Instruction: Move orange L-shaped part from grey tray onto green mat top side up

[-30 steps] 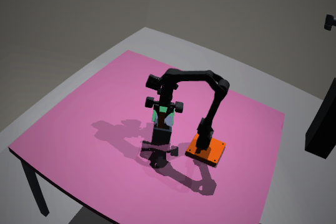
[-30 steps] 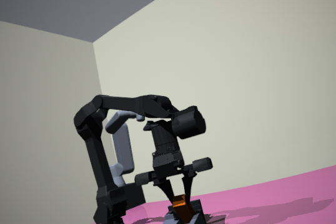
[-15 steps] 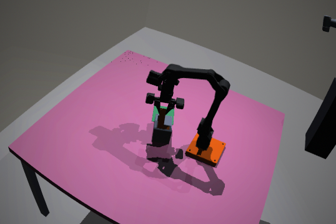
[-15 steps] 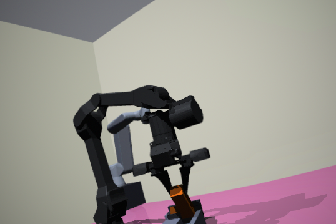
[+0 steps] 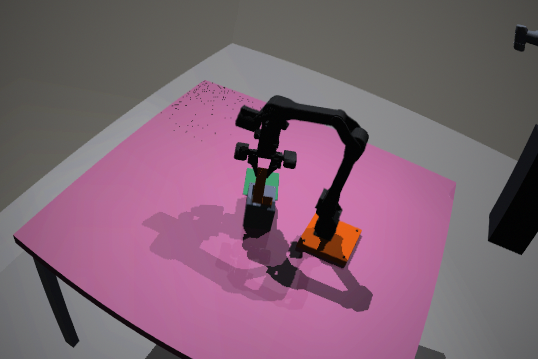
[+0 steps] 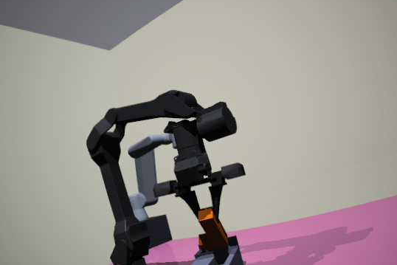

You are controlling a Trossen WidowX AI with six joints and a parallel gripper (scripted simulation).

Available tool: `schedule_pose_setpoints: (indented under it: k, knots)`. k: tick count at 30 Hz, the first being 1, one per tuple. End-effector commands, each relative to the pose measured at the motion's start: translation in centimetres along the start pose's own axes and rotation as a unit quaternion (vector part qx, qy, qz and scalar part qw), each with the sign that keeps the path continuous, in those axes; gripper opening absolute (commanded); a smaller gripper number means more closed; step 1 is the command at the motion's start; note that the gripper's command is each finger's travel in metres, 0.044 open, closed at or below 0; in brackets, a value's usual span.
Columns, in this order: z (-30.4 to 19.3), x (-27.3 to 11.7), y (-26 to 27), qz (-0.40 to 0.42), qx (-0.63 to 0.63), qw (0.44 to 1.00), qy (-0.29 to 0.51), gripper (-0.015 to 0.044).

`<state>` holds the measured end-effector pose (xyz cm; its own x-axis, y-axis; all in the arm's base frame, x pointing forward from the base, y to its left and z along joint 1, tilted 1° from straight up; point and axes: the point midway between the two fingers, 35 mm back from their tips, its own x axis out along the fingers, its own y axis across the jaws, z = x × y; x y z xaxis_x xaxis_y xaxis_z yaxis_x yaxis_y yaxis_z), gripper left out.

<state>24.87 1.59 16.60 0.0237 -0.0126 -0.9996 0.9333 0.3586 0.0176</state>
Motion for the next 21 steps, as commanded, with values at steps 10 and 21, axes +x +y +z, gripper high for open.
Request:
schedule_pose_setpoints:
  k: [10,21]
  knots:
    - [0.0,-1.1,0.1,0.002,0.002,1.000,0.001,0.0000]
    - [3.6,-0.9,-0.3,0.002,0.002,1.000,-0.001,0.0000]
